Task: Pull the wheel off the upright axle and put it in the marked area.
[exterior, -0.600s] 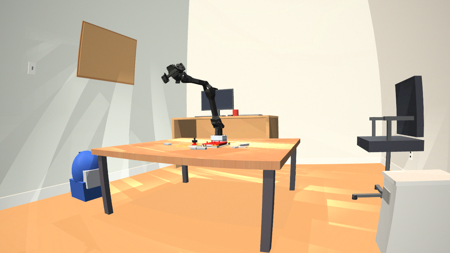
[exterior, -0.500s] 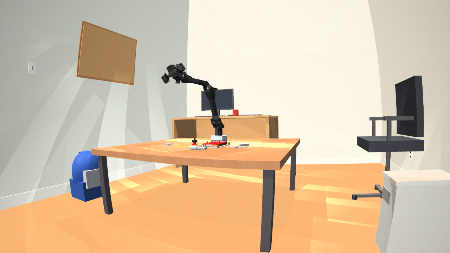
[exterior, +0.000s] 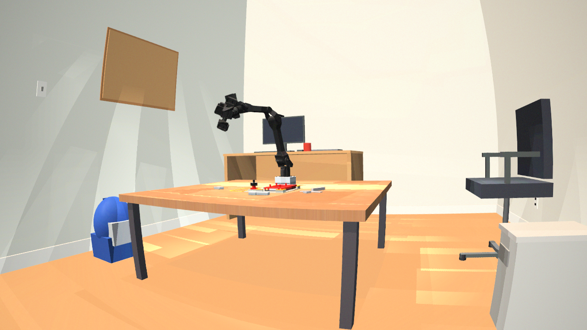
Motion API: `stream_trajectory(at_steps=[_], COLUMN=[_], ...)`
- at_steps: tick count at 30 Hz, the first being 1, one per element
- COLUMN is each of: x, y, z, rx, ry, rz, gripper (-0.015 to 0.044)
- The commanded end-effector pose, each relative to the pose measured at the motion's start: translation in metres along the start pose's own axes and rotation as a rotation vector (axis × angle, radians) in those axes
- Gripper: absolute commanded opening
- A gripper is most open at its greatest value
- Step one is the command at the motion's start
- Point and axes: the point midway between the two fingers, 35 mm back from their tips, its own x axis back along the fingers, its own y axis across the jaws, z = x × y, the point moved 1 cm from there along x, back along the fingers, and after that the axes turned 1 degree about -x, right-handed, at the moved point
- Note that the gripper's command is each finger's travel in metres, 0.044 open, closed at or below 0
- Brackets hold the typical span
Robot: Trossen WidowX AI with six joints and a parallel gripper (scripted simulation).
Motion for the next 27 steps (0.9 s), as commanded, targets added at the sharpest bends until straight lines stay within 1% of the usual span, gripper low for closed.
stream_trajectory(at_steps=[1, 7, 13, 19, 27], x=[-0.017, -0.024, -0.018, 0.002, 0.045], y=[-0.037, -0.082, -0.122, -0.158, -0.194], z=[0.035, 0.085, 0.137, 0.185, 0.238], rx=[-0.161, -0.331, -0.458, -0.537, -0.560], ry=[0.063, 0.130, 0.176, 0.197, 0.184], rz=[0.163, 0.393, 0.644, 0.909, 1.264], gripper=[0.0300, 0.0300, 0.0300, 0.0300, 0.0300])
